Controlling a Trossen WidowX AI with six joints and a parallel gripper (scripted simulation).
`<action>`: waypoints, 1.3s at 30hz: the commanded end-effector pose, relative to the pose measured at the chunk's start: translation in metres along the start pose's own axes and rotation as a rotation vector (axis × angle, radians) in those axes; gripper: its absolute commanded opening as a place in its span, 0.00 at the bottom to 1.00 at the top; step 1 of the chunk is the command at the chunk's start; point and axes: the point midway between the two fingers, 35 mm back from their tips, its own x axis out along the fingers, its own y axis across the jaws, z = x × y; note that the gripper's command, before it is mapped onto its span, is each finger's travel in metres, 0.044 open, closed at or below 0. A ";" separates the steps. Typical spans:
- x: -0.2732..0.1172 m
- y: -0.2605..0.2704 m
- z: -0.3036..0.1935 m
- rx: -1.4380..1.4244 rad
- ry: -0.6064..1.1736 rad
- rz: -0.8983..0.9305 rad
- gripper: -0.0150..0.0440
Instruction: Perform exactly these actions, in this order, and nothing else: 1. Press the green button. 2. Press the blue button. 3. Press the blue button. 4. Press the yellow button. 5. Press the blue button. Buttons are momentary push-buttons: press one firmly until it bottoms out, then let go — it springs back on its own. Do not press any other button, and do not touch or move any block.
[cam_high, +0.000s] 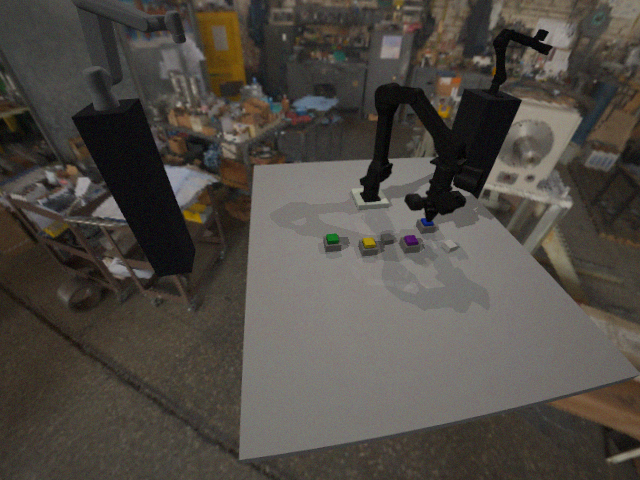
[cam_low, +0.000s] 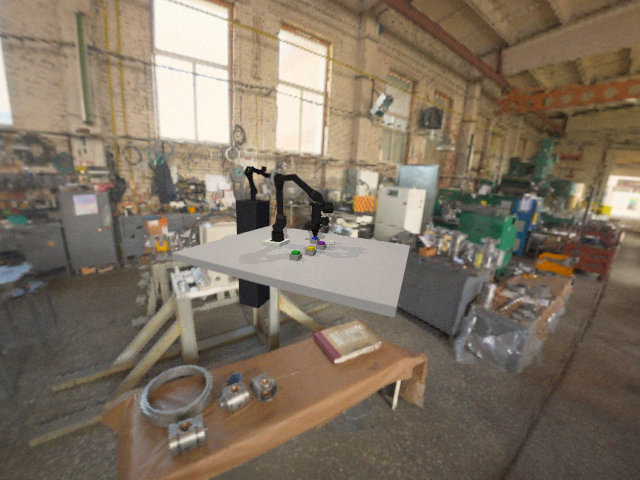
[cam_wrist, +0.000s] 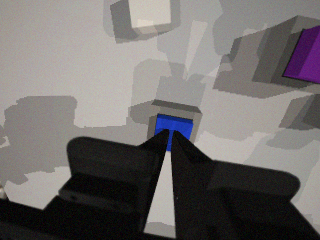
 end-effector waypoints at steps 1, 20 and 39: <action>0.005 -0.001 -0.002 0.004 0.009 -0.007 0.29; -0.007 0.000 0.000 0.001 0.005 -0.003 0.29; -0.010 -0.001 -0.001 0.004 0.009 -0.007 0.29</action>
